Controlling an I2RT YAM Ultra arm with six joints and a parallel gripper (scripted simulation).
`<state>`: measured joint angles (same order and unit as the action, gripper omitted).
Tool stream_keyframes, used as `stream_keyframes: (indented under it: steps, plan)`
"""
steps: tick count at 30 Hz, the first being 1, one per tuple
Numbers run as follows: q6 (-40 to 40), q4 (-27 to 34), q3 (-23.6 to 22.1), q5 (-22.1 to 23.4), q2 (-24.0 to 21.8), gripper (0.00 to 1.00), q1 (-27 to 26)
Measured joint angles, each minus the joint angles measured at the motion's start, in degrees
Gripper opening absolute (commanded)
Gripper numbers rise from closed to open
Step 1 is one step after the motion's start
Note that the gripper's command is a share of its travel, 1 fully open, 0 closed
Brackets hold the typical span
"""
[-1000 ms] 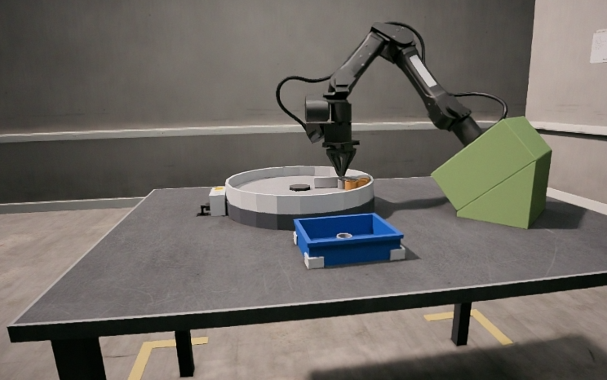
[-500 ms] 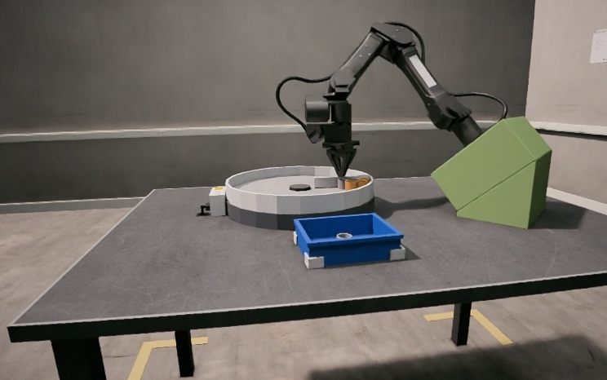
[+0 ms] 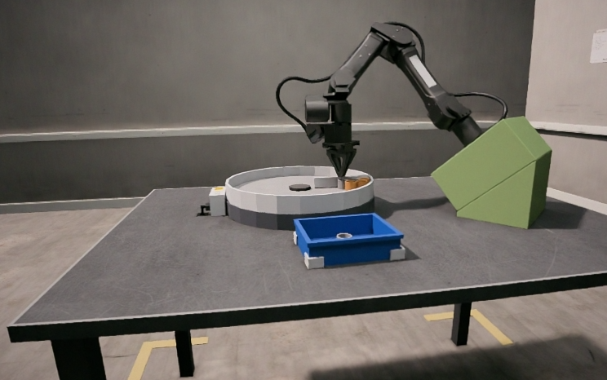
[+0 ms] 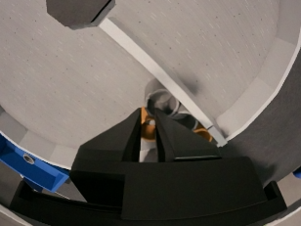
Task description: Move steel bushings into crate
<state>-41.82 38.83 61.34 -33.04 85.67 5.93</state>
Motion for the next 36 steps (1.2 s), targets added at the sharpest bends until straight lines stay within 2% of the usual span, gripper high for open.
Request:
stream_keyframes:
  steps: [36]
  plan:
    - [0.1, 0.1, 0.9, 0.0, 0.0, 0.13, 0.0]
